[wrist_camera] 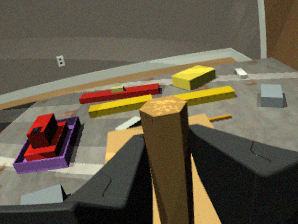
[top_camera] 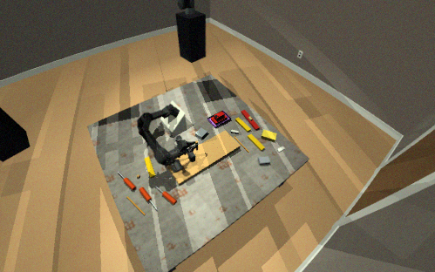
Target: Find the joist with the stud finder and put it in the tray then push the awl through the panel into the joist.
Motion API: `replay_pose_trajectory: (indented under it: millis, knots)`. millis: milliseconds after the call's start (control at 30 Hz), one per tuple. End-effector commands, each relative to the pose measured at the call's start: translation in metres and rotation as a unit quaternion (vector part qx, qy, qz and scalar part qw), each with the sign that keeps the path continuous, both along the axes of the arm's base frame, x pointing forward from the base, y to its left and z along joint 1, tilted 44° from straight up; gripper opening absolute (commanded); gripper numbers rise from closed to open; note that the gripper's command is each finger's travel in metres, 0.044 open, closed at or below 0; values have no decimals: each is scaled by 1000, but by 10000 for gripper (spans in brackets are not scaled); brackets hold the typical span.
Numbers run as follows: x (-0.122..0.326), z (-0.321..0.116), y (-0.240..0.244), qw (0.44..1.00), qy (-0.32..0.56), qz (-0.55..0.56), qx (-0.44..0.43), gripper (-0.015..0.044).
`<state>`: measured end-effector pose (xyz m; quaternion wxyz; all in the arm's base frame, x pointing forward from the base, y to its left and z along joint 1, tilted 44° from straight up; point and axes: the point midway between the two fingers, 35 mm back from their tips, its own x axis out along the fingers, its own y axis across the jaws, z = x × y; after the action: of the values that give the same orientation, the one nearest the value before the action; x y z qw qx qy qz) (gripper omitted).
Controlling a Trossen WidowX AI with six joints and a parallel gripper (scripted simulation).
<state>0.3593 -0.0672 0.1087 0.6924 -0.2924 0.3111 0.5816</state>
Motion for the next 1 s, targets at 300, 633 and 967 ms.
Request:
replay_pose_trajectory:
  millis: [300, 633, 967]
  knots:
    - [3, -2, -2, 1000, -10, 6, 11, 0]
    - [2, -10, -10, 1000, -10, 6, 10, 0]
    - [1, -19, -19, 1000, -10, 6, 10, 0]
